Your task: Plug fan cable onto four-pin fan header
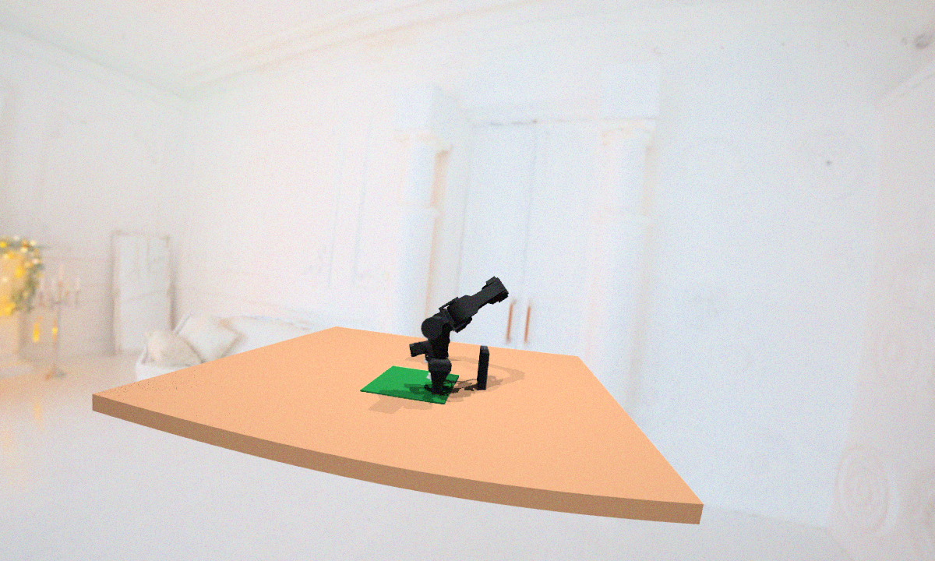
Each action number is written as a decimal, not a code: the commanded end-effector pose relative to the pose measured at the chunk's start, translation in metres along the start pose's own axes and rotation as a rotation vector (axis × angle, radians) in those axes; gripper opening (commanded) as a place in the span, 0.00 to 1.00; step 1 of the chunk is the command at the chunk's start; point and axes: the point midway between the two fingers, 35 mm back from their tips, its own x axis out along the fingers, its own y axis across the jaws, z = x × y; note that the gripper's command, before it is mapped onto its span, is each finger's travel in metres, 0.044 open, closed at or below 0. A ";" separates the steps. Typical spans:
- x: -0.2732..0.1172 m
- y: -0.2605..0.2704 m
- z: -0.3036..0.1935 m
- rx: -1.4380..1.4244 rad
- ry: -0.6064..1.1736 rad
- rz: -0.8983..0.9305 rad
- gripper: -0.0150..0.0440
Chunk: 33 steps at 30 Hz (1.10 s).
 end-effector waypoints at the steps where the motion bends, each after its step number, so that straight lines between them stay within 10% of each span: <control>1: 0.010 -0.001 -0.002 0.003 0.006 -0.003 1.00; 7: 0.011 -0.001 -0.002 0.003 0.006 -0.003 1.00; 24: 0.008 -0.001 -0.001 0.000 0.002 -0.002 0.25; 33: -0.039 -0.001 0.000 0.003 0.003 -0.004 0.25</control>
